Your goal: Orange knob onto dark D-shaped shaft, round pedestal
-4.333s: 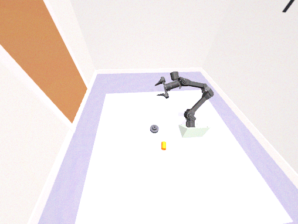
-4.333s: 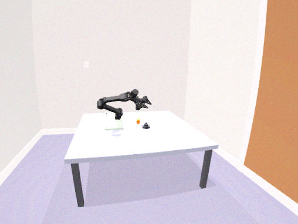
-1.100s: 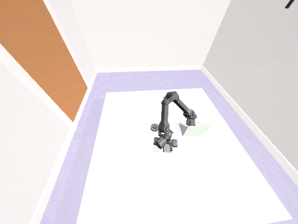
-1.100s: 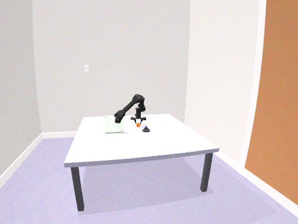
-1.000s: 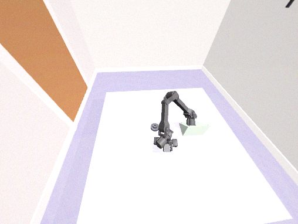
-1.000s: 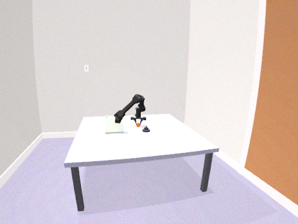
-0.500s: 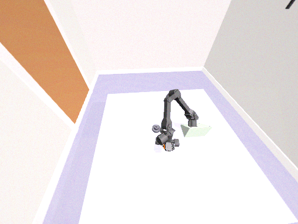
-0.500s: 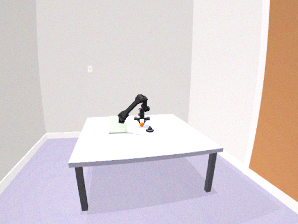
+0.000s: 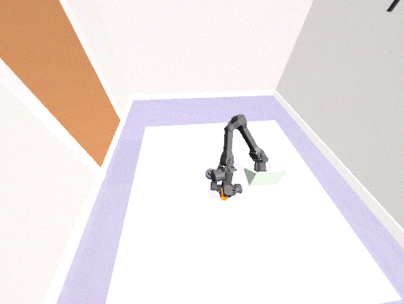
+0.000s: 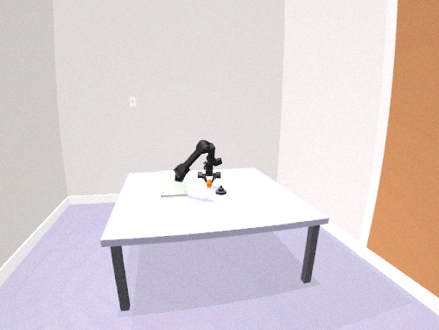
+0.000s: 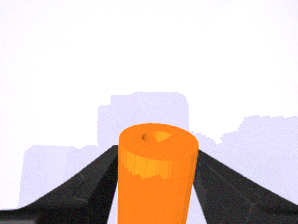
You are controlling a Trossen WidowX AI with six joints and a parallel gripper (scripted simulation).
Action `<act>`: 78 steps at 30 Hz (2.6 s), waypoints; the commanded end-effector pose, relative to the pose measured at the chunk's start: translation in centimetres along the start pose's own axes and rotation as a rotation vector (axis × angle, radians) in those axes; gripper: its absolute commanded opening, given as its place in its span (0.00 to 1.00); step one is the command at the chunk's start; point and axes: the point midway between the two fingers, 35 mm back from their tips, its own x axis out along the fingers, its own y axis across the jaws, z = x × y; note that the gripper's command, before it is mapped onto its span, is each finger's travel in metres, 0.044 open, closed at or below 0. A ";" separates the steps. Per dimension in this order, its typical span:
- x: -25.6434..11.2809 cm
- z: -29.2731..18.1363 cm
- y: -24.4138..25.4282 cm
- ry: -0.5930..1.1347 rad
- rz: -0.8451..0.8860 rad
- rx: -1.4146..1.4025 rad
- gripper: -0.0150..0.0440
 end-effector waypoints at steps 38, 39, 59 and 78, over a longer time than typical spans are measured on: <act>-1.8 -4.1 0.2 -0.685 0.007 -0.007 0.56; -1.8 -4.3 0.2 -0.702 0.008 -0.007 0.56; -1.9 -4.7 0.3 -0.738 0.009 -0.009 0.69; -1.9 -4.7 0.3 -0.738 0.009 -0.009 0.74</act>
